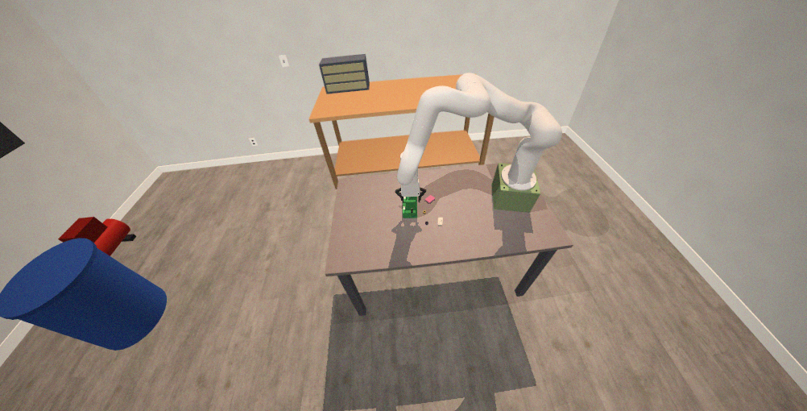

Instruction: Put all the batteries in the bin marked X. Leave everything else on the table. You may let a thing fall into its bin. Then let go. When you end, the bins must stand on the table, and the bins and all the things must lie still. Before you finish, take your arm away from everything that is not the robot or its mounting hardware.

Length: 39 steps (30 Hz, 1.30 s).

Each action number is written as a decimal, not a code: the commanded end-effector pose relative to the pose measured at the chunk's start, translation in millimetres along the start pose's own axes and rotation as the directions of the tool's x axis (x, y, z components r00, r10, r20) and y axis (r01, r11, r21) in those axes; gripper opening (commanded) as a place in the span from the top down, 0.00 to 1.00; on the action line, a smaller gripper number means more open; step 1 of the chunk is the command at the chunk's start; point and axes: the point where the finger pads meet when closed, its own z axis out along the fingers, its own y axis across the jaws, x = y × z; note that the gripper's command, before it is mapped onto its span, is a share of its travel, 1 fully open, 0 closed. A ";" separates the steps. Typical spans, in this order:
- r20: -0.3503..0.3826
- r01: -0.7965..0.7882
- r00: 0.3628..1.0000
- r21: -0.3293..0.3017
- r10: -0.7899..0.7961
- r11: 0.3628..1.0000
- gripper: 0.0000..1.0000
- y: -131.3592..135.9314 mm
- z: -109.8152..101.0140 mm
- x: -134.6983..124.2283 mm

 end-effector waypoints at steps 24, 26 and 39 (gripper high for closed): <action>0.000 0.000 1.000 0.003 0.000 1.000 0.00 -1.3 -98.7 -0.2; 0.000 0.000 1.000 0.003 0.000 1.000 0.00 -1.3 -106.8 -0.2; 0.000 0.000 1.000 0.003 0.000 1.000 0.00 -1.3 -109.4 -0.2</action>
